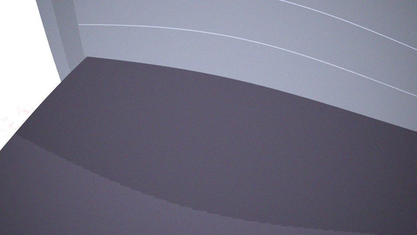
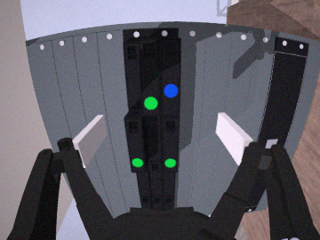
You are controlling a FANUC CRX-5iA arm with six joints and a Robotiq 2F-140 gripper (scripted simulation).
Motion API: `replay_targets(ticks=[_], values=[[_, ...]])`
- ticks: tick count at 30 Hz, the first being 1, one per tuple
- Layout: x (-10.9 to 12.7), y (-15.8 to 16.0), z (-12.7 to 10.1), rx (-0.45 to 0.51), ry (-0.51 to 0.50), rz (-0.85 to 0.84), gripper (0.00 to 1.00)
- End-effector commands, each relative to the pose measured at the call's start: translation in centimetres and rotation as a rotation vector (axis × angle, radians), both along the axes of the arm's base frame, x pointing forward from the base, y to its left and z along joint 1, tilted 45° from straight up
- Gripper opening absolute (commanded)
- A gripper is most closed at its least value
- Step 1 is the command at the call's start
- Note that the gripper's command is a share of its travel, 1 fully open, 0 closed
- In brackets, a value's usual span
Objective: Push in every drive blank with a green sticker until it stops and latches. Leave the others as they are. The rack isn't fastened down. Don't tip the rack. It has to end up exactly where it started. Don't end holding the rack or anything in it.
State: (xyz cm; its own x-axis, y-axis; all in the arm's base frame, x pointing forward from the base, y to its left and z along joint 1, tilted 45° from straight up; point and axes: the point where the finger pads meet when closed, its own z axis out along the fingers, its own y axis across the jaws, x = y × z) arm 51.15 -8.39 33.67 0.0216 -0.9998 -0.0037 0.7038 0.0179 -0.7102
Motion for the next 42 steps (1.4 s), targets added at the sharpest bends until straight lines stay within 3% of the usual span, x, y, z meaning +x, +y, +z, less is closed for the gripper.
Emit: replay_targets(ticks=[1,16,17,42], values=[[-0.01,0.00,0.00,0.000,0.000,0.000,1.00],[-0.01,0.00,0.00,0.000,0.000,0.000,1.00],[-0.01,0.00,0.00,0.000,0.000,0.000,0.00],[-0.01,0.00,0.00,0.000,0.000,0.000,0.00]])
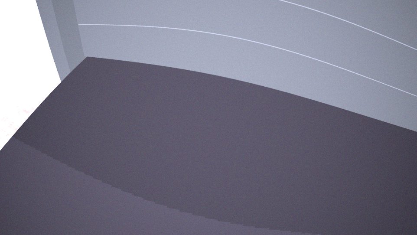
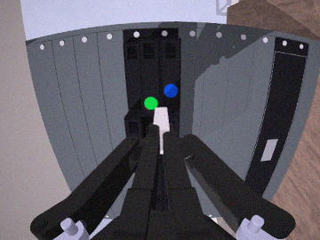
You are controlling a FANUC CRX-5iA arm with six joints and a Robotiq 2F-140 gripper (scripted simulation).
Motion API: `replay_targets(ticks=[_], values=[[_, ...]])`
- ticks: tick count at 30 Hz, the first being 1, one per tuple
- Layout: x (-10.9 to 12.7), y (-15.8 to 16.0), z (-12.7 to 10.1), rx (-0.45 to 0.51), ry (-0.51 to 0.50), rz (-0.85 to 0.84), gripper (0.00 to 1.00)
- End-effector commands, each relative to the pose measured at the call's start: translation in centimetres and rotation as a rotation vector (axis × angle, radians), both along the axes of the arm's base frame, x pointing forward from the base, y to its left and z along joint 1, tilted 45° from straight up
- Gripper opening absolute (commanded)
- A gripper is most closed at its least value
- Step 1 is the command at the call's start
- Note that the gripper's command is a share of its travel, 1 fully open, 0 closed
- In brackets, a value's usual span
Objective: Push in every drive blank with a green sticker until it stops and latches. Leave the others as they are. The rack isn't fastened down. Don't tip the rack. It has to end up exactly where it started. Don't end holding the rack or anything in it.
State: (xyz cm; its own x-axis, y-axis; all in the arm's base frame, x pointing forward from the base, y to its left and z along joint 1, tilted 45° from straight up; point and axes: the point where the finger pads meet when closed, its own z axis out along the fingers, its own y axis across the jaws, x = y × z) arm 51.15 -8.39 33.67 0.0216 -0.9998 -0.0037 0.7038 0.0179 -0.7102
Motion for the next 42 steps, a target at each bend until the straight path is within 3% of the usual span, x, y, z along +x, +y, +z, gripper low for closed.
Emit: replay_targets(ticks=[1,16,30,37,42], values=[[0.0,0.0,0.0,0.000,0.000,0.000,0.00],[-0.2,0.9,-0.5,0.000,0.000,0.000,0.00],[-1.3,6.1,-3.1,0.000,0.000,0.000,0.00],[-1.0,6.2,-2.9,0.000,0.000,0.000,0.00],[0.9,6.2,-1.0,0.000,0.000,0.000,0.00]])
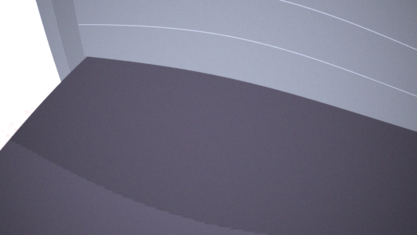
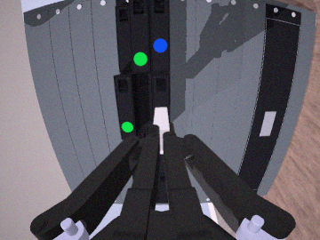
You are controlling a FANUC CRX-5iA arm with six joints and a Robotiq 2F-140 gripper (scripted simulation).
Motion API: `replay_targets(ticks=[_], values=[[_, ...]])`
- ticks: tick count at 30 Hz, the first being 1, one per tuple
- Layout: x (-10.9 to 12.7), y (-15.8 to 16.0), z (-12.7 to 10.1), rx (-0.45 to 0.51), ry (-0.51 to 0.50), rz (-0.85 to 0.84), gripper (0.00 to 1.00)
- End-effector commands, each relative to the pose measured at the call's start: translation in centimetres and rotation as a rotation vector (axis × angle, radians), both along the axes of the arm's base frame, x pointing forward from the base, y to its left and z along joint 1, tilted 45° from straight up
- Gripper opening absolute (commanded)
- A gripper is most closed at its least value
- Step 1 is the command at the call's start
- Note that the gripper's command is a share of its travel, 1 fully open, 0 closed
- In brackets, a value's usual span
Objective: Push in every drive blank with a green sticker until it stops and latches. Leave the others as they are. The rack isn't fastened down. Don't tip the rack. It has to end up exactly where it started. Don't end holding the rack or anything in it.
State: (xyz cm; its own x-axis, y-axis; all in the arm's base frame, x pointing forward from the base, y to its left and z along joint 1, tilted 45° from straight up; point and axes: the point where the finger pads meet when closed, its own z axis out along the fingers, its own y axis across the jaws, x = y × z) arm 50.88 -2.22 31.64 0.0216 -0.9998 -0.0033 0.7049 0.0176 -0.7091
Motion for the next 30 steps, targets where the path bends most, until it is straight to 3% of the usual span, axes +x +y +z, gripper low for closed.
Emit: replay_targets(ticks=[1,30], values=[[1.44,0.03,1.35,0.000,0.002,0.000,0.00],[1.75,0.04,1.66,0.000,0.002,0.000,0.00]])
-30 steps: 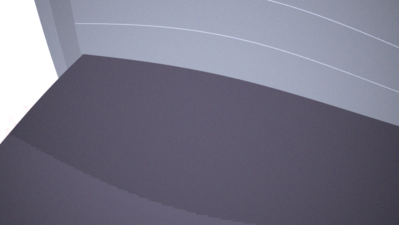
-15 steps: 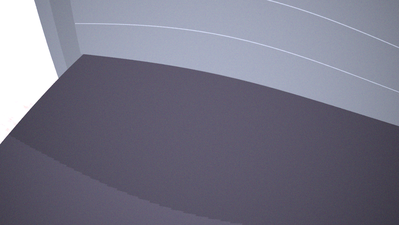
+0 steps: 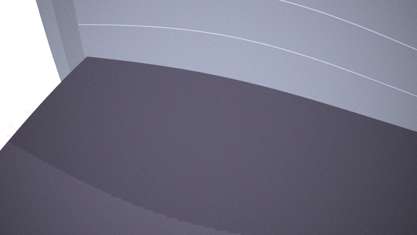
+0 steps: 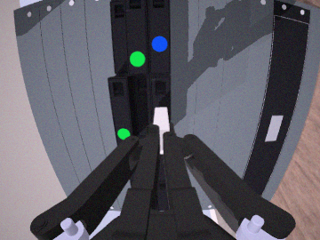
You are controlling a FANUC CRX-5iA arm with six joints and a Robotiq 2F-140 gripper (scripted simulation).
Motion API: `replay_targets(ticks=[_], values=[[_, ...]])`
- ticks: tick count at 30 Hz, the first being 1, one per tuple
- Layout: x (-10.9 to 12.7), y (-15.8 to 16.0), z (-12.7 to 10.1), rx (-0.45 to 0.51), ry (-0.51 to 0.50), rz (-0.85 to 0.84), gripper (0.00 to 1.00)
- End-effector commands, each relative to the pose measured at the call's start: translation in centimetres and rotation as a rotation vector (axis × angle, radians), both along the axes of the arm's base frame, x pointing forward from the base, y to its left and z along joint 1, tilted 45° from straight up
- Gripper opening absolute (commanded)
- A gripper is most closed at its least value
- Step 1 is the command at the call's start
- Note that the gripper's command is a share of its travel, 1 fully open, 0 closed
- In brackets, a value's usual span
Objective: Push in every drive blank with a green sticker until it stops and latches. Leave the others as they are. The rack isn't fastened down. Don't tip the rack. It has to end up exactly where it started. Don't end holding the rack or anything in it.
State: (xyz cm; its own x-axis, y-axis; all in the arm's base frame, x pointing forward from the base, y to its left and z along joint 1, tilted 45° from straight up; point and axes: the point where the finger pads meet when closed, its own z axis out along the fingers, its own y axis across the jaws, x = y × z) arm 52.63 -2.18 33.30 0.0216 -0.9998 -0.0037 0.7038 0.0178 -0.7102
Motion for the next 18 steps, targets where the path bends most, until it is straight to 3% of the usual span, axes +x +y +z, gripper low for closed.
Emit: replay_targets(ticks=[1,18], values=[[-0.01,0.00,0.00,0.000,0.000,0.000,0.00],[0.61,0.01,0.61,0.000,0.000,0.000,0.00]])
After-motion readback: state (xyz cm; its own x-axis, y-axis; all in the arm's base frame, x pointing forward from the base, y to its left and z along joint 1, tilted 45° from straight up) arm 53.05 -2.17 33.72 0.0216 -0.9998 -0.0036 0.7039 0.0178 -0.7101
